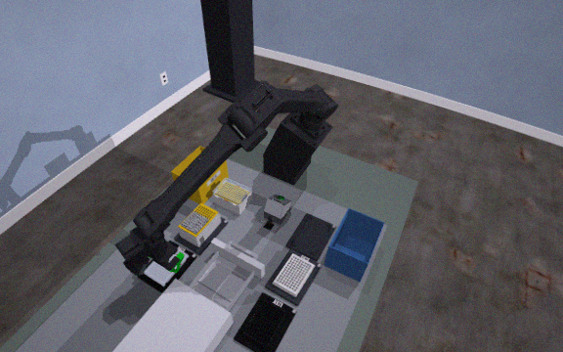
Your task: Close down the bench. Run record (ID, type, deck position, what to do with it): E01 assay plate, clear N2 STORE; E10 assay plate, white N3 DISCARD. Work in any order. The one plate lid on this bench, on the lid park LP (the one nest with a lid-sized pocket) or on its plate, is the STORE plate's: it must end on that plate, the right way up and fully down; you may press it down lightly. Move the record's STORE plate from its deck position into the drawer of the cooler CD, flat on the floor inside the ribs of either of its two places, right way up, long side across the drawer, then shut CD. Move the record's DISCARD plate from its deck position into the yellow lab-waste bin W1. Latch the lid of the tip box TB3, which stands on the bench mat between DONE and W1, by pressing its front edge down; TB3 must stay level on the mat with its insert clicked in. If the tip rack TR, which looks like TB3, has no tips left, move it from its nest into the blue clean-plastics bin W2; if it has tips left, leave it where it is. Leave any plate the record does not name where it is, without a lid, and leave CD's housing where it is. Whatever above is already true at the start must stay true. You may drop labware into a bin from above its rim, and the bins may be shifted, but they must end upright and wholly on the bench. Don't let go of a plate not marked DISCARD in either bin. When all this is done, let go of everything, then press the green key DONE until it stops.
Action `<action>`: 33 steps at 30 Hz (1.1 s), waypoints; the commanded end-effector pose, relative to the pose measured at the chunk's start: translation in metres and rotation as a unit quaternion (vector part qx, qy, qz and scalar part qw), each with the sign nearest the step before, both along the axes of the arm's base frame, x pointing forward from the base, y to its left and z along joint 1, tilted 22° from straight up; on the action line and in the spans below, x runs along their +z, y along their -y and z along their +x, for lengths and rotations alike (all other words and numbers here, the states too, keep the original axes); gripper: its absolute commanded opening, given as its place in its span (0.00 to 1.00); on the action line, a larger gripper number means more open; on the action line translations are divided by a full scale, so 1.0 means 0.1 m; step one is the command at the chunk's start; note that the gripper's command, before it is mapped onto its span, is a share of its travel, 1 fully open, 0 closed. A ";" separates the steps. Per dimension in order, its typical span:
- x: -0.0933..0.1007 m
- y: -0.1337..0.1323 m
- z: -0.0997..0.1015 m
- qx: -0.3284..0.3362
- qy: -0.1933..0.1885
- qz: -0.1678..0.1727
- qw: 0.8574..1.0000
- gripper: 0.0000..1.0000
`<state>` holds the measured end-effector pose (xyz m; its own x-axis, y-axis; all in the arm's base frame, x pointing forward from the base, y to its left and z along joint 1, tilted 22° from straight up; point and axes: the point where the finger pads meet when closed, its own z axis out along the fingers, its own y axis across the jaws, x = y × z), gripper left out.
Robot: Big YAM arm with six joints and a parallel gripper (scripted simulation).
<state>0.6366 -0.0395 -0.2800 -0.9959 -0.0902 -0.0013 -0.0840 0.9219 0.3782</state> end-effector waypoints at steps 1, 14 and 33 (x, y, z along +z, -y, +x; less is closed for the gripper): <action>0.19 0.08 0.23 -0.004 0.025 -0.004 1.000 1.00; 0.19 0.08 0.23 -0.004 0.025 -0.004 1.000 1.00; 0.46 0.26 0.32 -0.010 0.039 -0.006 0.999 1.00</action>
<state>0.6340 -0.0399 -0.2774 -0.9958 -0.0914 0.0080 -0.0815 0.9211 0.3806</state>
